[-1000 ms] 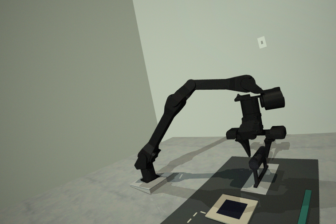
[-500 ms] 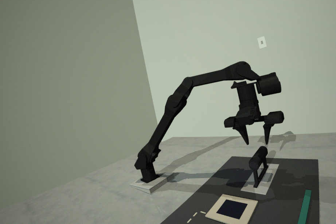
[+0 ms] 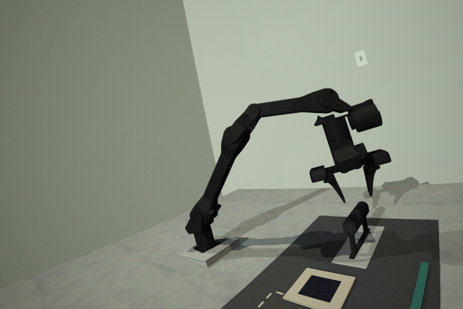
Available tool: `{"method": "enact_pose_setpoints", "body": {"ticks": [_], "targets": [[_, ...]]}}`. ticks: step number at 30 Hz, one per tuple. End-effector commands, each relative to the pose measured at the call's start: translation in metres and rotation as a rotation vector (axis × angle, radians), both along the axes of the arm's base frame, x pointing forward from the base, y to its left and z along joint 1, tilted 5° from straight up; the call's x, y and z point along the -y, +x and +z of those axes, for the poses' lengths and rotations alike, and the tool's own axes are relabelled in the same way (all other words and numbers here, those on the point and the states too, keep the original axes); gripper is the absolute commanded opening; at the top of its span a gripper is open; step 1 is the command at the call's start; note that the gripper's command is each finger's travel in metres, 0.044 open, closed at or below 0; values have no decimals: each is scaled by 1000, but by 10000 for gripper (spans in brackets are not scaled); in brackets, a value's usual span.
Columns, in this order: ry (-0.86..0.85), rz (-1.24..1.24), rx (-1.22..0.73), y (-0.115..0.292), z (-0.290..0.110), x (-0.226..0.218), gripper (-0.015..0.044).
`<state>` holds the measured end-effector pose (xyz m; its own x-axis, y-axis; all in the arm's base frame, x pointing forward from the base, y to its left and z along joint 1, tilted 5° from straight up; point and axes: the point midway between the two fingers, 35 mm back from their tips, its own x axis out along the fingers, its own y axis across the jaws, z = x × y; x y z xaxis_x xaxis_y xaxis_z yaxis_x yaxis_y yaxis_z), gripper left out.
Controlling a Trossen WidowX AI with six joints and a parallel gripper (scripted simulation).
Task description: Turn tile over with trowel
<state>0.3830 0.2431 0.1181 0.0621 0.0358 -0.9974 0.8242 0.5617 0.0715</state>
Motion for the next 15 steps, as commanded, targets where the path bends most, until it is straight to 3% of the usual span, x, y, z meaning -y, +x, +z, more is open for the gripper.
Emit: {"method": "enact_pose_setpoints", "body": {"ticks": [1, 15], "targets": [[-10, 153, 44, 0, -3, -1, 300], [-69, 600, 191, 1, -9, -4, 300]]}}
